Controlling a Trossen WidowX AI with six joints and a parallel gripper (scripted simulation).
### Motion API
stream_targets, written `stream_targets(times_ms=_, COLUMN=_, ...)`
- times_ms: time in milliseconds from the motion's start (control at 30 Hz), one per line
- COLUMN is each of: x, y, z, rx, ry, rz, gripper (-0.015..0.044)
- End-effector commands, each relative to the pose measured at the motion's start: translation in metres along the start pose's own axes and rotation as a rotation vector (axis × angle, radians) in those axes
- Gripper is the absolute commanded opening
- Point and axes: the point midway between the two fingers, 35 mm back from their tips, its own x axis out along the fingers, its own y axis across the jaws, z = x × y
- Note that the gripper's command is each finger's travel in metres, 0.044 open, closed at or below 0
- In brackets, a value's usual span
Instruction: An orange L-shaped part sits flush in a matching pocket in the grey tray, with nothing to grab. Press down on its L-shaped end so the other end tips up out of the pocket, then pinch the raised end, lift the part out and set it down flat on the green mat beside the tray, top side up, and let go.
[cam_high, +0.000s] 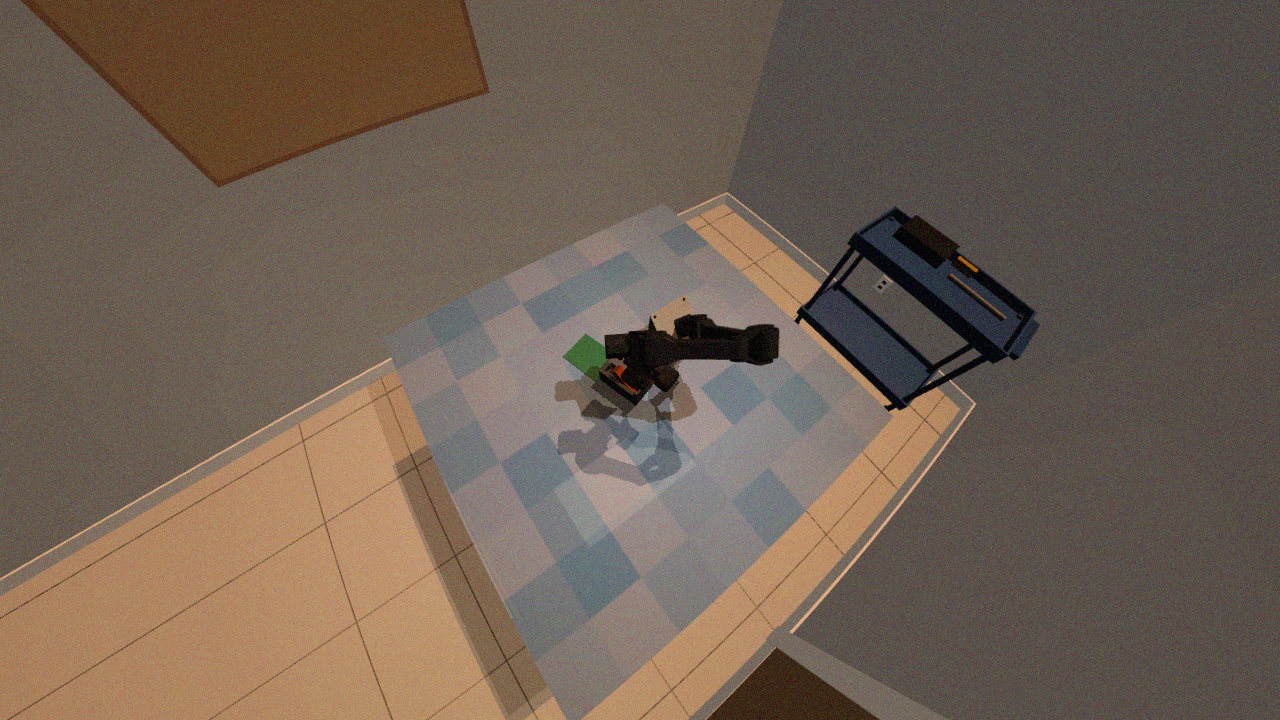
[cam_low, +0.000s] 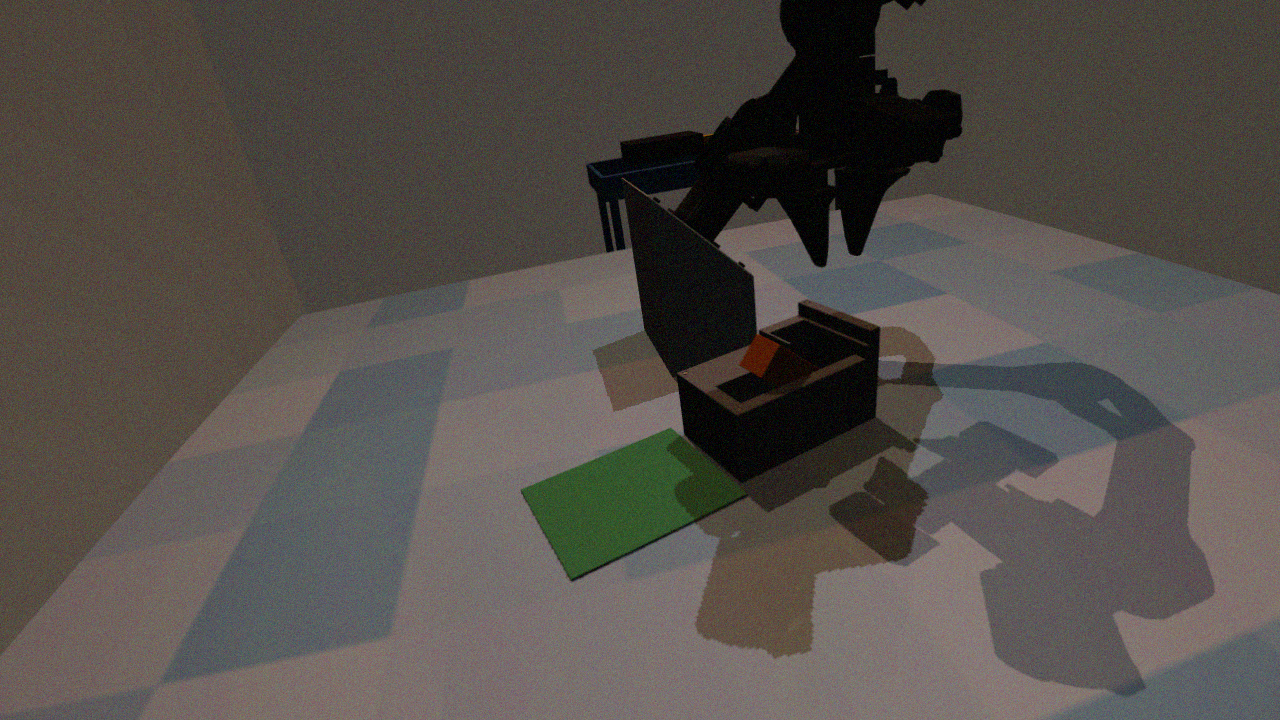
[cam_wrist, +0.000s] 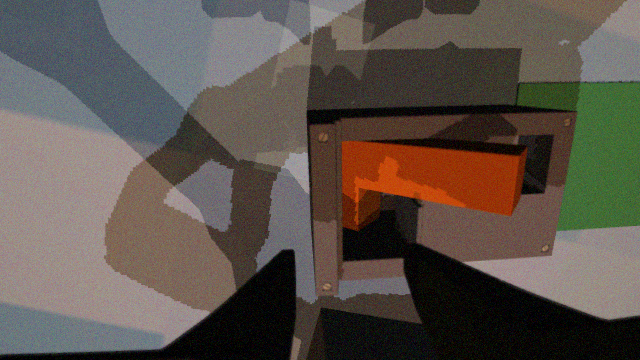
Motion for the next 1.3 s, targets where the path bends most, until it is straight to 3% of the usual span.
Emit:
stream_targets(times_ms=0, x=0.0, y=0.0, z=0.0, rx=0.003, ry=-0.001, rz=-0.001, gripper=0.018)
stream_targets(times_ms=433, x=0.0, y=0.0, z=0.0, rx=0.003, ry=-0.001, rz=-0.001, gripper=0.018)
stream_targets(times_ms=500, x=0.0, y=-0.003, z=0.001, rx=0.054, ry=-0.001, rz=-0.001, gripper=0.0233)
stream_targets(times_ms=567, x=-0.001, y=-0.008, z=0.002, rx=0.17, ry=0.0, rz=-0.002, gripper=0.028)
stream_targets(times_ms=1000, x=-0.004, y=-0.072, z=0.01, rx=1.497, ry=0.005, rz=-0.008, gripper=0.028)
stream_targets(times_ms=1267, x=-0.004, y=-0.076, z=0.01, rx=1.567, ry=0.005, rz=-0.008, gripper=0.028)
